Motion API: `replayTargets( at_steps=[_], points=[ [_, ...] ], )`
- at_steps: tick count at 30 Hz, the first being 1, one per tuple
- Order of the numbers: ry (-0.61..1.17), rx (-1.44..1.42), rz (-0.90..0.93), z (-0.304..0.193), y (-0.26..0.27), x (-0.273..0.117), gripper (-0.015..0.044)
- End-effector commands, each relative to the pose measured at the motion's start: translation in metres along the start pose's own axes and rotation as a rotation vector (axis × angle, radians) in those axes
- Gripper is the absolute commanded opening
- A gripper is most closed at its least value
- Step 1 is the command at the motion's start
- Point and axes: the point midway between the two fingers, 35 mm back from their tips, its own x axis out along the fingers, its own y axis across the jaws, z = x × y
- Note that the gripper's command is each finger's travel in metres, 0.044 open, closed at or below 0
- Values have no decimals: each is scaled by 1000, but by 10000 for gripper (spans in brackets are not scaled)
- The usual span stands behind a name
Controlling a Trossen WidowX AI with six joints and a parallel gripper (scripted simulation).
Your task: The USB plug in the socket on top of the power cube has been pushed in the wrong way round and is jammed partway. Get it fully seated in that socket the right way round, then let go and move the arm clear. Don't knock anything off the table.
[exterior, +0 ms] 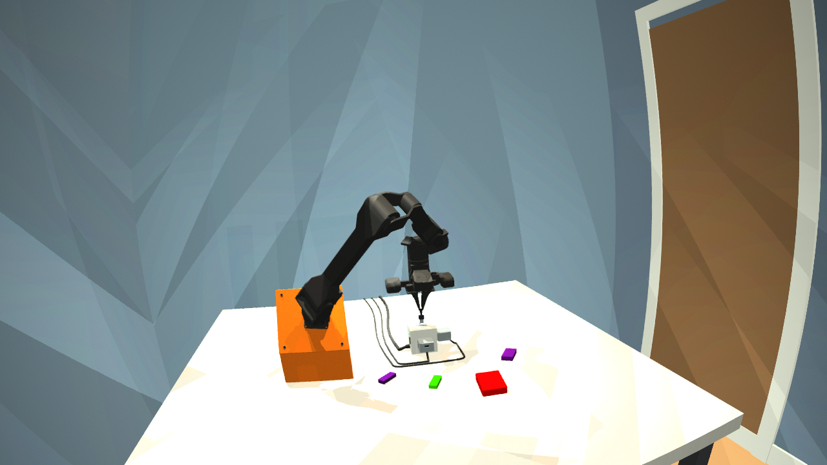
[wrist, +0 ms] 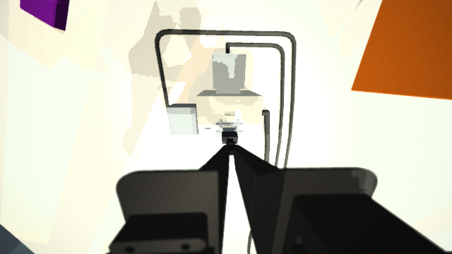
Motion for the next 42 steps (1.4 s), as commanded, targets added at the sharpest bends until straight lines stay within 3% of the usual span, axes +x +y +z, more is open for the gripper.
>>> replayTargets(
  at_steps=[1,42],
  points=[
    [4,-6,-4,0,-1,1,0],
    [4,-6,-4,0,-1,6,0]
  ],
)
